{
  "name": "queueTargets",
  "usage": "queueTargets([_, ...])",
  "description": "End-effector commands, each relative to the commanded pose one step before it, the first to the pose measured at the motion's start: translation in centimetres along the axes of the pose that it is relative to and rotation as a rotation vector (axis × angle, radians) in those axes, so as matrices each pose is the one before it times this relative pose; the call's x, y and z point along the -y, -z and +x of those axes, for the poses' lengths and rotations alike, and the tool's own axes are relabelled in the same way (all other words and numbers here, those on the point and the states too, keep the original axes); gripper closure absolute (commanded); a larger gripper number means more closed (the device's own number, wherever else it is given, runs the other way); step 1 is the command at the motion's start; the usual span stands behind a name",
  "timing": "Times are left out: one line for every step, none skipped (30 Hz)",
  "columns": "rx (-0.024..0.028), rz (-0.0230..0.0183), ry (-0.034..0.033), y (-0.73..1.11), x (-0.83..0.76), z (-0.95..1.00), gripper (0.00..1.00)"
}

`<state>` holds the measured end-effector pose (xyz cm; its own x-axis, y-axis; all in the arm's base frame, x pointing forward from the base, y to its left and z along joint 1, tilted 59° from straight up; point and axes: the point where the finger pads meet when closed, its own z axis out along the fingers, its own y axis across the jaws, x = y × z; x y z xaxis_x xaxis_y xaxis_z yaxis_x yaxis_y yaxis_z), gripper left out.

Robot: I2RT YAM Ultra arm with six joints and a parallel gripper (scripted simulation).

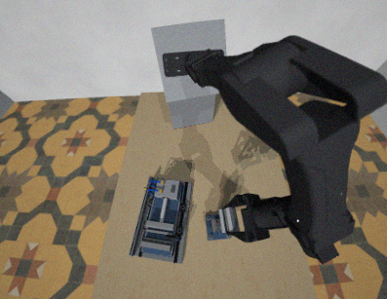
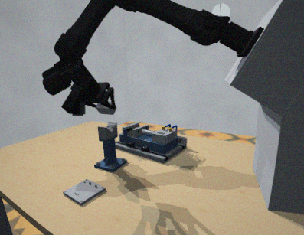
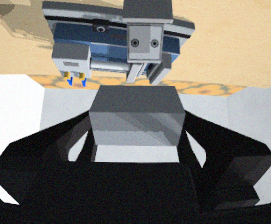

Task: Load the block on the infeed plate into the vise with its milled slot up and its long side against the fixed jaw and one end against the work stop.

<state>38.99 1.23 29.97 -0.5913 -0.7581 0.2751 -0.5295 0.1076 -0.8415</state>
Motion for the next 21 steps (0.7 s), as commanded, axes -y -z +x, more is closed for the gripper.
queueTargets([-0.01743, 0.02433, -0.01648, 0.911, 1.053, 0.429, 1.00])
queueTargets([-0.00002, 0.00070, -0.00135, 0.032, 0.033, 0.041, 1.00])
queueTargets([0.00024, 0.00086, -0.00172, 0.040, 0.042, 0.052, 1.00])
queueTargets([0.00007, 0.00045, -0.00089, 0.021, 0.022, 0.027, 1.00])
queueTargets([0.00000, 0.00000, 0.00000, 0.000, 0.000, 0.000, 1.00])
queueTargets([0.00000, 0.00000, 0.00000, 0.000, 0.000, 0.000, 1.00])
queueTargets([-0.00026, -0.00013, 0.00030, -0.007, -0.007, -0.009, 1.00])
queueTargets([-0.00022, -0.00018, 0.00039, -0.009, -0.009, -0.012, 1.00])
queueTargets([-0.00008, -0.00007, 0.00014, -0.003, -0.003, -0.004, 1.00])
queueTargets([-0.00001, -0.00001, 0.00002, -0.001, -0.001, -0.001, 1.00])
queueTargets([0.00000, 0.00000, 0.00000, 0.000, 0.000, 0.000, 1.00])
queueTargets([0.00000, 0.00000, 0.00000, 0.000, 0.000, 0.000, 1.00])
queueTargets([0.00000, 0.00000, 0.00000, 0.000, 0.000, 0.000, 1.00])
queueTargets([0.00000, 0.00000, 0.00000, 0.000, 0.000, 0.000, 1.00])
queueTargets([0.00000, 0.00000, 0.00000, 0.000, 0.000, 0.000, 1.00])
queueTargets([0.00000, 0.00000, 0.00000, 0.000, 0.000, 0.000, 1.00])
queueTargets([0.00000, 0.00000, 0.00000, 0.000, 0.000, 0.000, 1.00])
queueTargets([0.00000, 0.00000, 0.00000, 0.000, 0.000, 0.000, 1.00])
queueTargets([0.00000, 0.00000, 0.00000, 0.000, 0.000, 0.000, 1.00])
queueTargets([0.00000, 0.00000, 0.00000, 0.000, 0.000, 0.000, 1.00])
queueTargets([0.00000, 0.00000, 0.00000, 0.000, 0.000, 0.000, 1.00])
